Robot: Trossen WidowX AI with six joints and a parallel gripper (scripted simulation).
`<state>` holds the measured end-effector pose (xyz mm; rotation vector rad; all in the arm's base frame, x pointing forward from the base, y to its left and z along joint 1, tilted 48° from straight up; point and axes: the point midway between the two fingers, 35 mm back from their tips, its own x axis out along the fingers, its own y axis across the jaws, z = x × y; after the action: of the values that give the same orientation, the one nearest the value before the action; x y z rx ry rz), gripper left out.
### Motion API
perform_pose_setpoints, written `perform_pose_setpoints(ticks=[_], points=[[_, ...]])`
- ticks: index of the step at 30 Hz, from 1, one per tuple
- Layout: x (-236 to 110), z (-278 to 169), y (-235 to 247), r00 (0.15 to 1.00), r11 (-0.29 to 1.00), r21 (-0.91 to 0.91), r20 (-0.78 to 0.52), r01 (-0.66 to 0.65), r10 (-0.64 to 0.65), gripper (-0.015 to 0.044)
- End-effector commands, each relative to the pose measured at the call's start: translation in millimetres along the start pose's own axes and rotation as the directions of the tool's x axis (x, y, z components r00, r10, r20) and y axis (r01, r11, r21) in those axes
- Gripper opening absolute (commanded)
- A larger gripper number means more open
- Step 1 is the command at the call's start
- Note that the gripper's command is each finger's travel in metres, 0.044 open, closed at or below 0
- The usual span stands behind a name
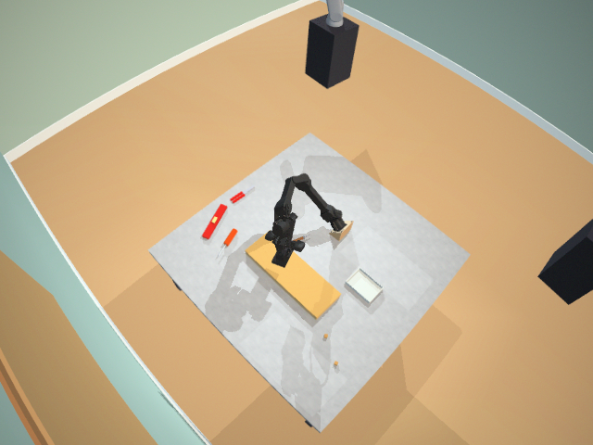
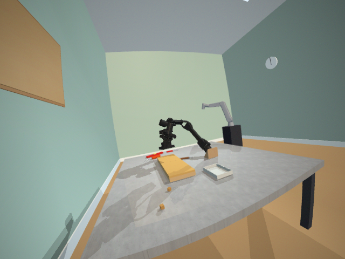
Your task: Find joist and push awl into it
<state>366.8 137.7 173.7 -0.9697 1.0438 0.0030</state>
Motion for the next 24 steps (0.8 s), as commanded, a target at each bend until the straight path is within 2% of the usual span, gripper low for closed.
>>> perform_pose_setpoints(ticks=[1, 12, 24], points=[[4.5, 13.8, 47.1, 0.998, 0.992, -0.11, 0.01, -0.068, 0.07, 0.0], [10.1, 22.5, 166.8, 0.975, 0.903, -0.372, -0.018, -0.214, 0.223, 0.0], [11.1, -6.9, 291.9, 0.934, 0.716, -0.614, -0.11, -0.332, 0.339, 0.0]])
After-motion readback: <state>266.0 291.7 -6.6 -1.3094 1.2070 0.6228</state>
